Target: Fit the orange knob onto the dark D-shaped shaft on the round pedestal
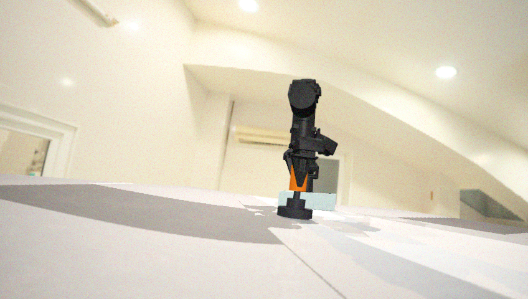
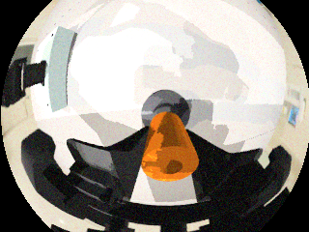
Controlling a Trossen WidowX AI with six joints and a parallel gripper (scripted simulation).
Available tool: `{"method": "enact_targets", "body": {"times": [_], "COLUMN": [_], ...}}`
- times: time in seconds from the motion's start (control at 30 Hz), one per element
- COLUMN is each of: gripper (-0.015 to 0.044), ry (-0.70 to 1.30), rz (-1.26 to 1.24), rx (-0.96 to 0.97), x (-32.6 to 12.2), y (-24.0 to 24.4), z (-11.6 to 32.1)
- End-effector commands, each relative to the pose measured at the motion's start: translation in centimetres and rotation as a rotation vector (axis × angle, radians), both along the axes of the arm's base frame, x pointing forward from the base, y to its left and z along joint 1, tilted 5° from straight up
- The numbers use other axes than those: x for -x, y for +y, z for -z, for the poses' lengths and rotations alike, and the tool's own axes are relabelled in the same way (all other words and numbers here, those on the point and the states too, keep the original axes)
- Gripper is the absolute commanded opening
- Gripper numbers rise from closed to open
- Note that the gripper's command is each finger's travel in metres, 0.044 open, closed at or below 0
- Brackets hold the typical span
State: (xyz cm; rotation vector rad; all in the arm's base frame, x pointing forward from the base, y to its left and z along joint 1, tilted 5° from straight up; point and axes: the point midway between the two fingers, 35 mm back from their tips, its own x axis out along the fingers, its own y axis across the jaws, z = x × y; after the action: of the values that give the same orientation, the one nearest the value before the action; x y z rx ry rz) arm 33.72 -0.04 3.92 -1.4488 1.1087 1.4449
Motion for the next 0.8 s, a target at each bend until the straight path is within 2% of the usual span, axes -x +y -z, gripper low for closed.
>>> {"method": "enact_targets", "body": {"times": [0.0,0.23,0.77], "gripper": [0.0,0.0,0.0], "ry": [-0.002,0.008,0.008], "rz": [-0.013,-0.213,-0.213], "rx": [0.002,-0.004,-0.004], "x": [-0.15,-0.17,-0.09], "y": [-0.02,0.02,-0.04], "z": [-0.32,-0.14,0.13]}}
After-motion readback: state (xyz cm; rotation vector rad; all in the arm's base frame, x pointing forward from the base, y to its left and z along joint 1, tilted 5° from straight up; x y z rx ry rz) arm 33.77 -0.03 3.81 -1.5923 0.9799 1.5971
